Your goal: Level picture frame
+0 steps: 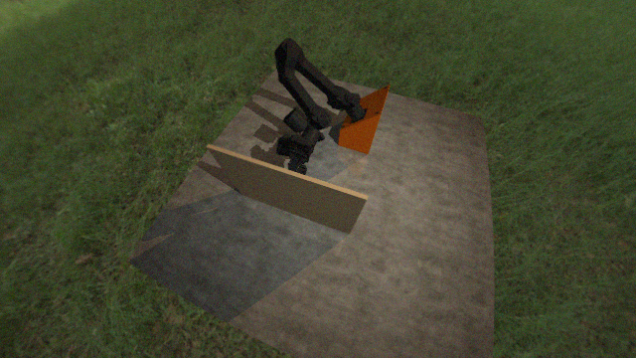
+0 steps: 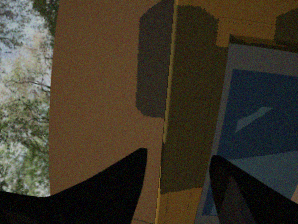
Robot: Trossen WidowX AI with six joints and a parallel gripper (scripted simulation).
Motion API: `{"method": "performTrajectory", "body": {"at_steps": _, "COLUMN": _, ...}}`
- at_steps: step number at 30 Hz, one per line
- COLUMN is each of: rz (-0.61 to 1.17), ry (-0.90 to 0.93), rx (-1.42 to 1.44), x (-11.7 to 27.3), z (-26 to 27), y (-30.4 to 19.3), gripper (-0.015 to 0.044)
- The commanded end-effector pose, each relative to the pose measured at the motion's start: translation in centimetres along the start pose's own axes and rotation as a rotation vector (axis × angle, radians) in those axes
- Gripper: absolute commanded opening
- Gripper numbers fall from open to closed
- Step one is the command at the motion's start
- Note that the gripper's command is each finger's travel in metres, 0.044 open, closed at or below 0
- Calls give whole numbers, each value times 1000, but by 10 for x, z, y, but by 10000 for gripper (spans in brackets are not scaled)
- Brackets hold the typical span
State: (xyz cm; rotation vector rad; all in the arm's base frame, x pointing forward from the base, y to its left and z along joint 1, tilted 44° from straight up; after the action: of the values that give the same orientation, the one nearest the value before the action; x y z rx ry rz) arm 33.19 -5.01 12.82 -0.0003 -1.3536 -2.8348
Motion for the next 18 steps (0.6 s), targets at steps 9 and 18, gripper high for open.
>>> {"method": "performTrajectory", "body": {"at_steps": 9, "rz": -1, "ry": -3, "rx": 4, "x": 0, "z": 0, "y": 0, "gripper": 100}}
{"method": "performTrajectory", "body": {"at_steps": 18, "rz": -1, "ry": -3, "rx": 4, "x": 0, "z": 0, "y": 0, "gripper": 0}}
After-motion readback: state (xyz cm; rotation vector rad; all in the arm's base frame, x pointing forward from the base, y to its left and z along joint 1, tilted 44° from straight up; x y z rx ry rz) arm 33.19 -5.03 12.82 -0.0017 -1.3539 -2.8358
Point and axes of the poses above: the point midway between the two fingers, 35 mm back from their tips, its own x axis back along the fingers, its own z axis across the jaws, y = z × x, the point moved 4 cm from there along x, back along the fingers, and after that the axes turned 3 degrees about -x, right-handed, at the moved point
